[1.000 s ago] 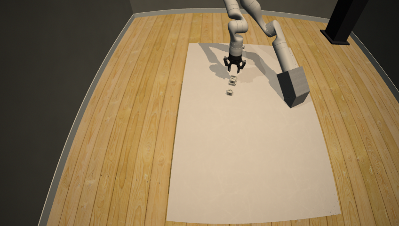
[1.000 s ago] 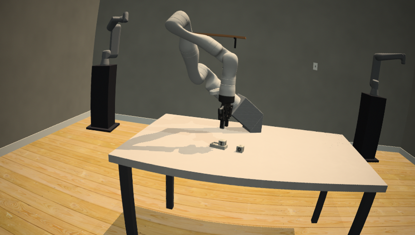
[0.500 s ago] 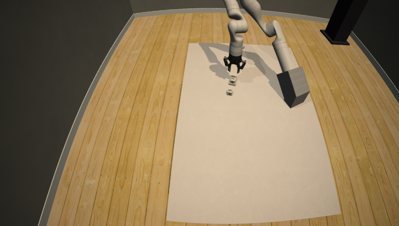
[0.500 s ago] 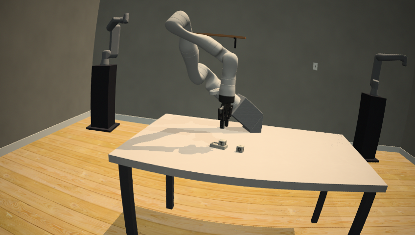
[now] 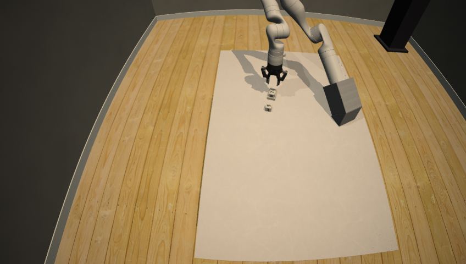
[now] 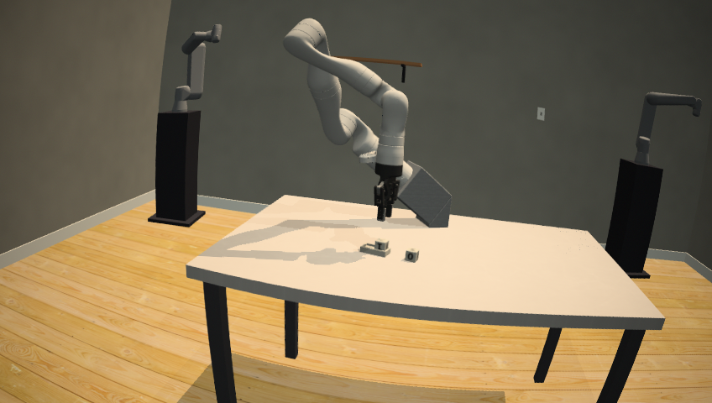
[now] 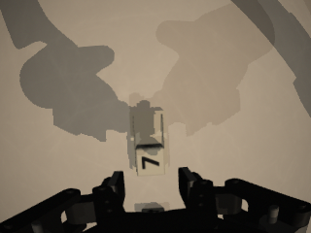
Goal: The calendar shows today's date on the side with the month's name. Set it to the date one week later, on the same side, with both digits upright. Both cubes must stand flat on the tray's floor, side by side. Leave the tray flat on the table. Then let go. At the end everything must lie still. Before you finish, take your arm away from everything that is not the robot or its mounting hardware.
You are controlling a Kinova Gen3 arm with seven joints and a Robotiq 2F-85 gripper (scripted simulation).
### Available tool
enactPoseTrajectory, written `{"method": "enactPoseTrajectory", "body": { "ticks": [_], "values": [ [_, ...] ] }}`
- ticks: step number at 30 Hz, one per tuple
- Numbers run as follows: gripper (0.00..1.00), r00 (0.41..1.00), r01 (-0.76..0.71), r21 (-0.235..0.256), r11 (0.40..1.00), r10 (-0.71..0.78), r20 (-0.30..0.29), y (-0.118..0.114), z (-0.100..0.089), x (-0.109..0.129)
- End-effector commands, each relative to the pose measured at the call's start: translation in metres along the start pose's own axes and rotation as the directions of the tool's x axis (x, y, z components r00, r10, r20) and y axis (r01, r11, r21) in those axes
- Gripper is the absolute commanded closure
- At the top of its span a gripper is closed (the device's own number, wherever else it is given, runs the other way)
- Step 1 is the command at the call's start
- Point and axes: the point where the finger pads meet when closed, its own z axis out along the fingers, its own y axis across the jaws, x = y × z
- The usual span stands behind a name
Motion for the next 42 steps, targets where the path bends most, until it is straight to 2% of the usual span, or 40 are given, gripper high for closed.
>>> {"method": "enactPoseTrajectory", "body": {
  "ticks": [1, 13, 42],
  "values": [
    [0.52, 1.000, 0.000, 0.001, 1.000, 0.000, 0.001, 0.000, 0.000, 0.000],
    [0.52, 1.000, 0.000, 0.001, 1.000, 0.000, 0.001, 0.000, 0.008, 0.000],
    [0.52, 1.000, 0.000, 0.001, 1.000, 0.000, 0.001, 0.001, 0.047, 0.000]
  ]
}}
